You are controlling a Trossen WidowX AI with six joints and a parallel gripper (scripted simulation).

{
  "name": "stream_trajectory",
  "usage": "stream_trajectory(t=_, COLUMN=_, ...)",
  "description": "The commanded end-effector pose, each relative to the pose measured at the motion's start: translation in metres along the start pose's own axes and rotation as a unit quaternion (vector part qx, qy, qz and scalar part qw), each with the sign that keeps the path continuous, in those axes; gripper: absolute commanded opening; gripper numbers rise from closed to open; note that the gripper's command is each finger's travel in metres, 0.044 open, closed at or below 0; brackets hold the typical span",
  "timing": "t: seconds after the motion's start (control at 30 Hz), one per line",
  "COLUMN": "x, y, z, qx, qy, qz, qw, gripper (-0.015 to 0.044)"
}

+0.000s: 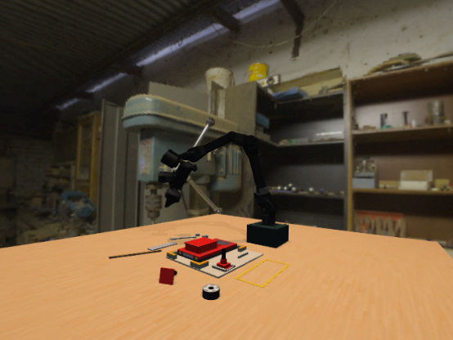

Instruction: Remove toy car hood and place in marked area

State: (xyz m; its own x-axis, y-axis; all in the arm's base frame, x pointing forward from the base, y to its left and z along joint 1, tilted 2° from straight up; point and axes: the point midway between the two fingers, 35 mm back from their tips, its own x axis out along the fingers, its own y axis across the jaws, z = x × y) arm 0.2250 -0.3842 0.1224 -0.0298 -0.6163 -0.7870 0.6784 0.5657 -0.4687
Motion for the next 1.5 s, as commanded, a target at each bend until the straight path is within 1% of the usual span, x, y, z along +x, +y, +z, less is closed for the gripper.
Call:
stream_trajectory(t=0.0, x=-0.018, y=0.061, z=-0.008, qx=-0.064, qy=0.015, qz=0.075, qw=0.995, gripper=0.044)
stream_trajectory(t=0.27, x=-0.063, y=0.16, z=-0.043, qx=-0.184, qy=0.055, qz=0.197, qw=0.961, gripper=0.044)
stream_trajectory(t=0.53, x=-0.116, y=0.233, z=-0.094, qx=-0.294, qy=0.112, qz=0.292, qw=0.903, gripper=0.044)
stream_trajectory(t=0.8, x=-0.12, y=0.238, z=-0.098, qx=-0.302, qy=0.118, qz=0.299, qw=0.897, gripper=0.044)
stream_trajectory(t=1.47, x=-0.108, y=0.246, z=-0.103, qx=-0.302, qy=0.118, qz=0.299, qw=0.897, gripper=0.044)
